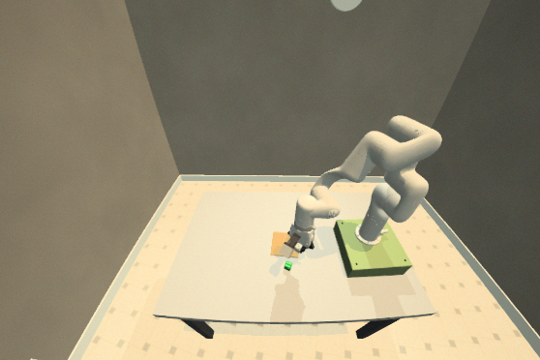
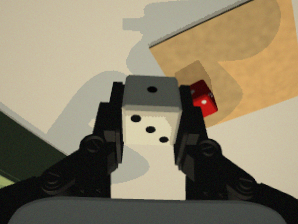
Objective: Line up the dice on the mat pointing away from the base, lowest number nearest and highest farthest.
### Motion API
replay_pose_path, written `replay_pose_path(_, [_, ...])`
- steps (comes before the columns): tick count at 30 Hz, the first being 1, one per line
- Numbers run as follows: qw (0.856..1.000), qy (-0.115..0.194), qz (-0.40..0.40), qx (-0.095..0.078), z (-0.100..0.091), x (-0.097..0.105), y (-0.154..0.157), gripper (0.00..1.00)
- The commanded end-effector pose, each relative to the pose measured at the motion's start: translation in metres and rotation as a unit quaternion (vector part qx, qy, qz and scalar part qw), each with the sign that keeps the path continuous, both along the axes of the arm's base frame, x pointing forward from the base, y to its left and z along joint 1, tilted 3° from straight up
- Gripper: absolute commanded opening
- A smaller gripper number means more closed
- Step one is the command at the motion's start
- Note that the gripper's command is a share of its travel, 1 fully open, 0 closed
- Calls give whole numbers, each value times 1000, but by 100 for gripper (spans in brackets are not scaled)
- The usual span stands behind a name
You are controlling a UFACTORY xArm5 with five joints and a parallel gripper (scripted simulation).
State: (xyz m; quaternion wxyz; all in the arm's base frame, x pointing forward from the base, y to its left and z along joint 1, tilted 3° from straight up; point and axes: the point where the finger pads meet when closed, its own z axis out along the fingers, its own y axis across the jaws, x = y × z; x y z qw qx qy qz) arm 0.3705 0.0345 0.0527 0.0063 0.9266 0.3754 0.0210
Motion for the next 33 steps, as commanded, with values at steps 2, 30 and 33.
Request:
replay_pose_path(2, [995,-1,-104,3,2,11,-20,27])
replay_pose_path(30, [897,-2,-441,15,6,36,-96,27])
replay_pose_path(33, [897,-2,-441,15,6,36,-96,27])
